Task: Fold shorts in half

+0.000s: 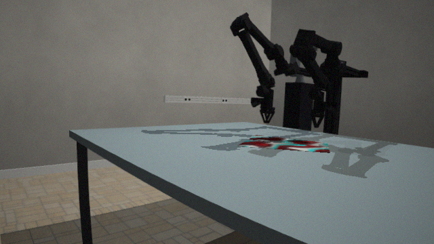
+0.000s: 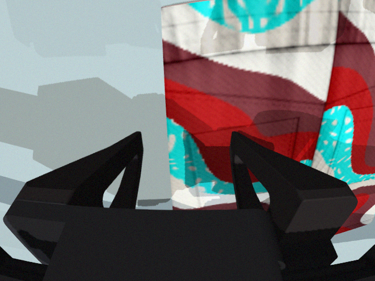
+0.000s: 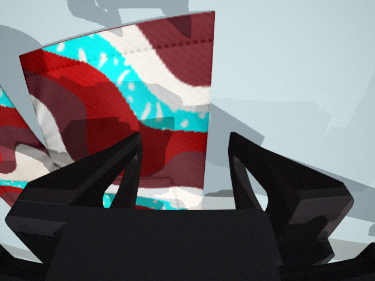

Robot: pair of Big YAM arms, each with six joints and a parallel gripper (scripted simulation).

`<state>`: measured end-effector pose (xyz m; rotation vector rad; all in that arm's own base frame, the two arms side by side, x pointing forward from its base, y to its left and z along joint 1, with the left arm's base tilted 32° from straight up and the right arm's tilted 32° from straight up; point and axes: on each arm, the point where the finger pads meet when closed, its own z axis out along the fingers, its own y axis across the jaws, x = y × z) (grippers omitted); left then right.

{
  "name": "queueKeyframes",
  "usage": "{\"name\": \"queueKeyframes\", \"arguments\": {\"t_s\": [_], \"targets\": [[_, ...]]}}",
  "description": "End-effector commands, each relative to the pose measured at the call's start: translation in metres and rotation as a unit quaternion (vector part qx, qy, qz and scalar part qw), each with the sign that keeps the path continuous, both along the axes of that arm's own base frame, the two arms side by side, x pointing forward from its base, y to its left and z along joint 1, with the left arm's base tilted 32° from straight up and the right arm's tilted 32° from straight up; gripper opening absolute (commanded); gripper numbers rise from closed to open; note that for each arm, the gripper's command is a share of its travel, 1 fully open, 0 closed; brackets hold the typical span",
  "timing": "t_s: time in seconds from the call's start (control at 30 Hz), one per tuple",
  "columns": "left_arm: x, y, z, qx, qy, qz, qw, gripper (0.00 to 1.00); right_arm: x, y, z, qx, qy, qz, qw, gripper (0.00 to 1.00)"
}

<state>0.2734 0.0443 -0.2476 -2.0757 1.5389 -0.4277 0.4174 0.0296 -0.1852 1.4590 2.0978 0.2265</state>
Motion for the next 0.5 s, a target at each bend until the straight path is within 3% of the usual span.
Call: {"name": "queueKeyframes", "arguments": {"t_s": [0.0, 0.47], "targets": [[-0.013, 0.000, -0.007, -0.004, 0.019, 0.006, 1.000, 0.56, -0.001, -0.005, -0.006, 0.001, 0.001, -0.007, 1.000, 0.56], [0.009, 0.009, -0.039, -0.001, 0.017, 0.001, 1.000, 0.56, 0.013, -0.012, -0.035, -0.002, 0.003, -0.002, 1.000, 0.56]]}}
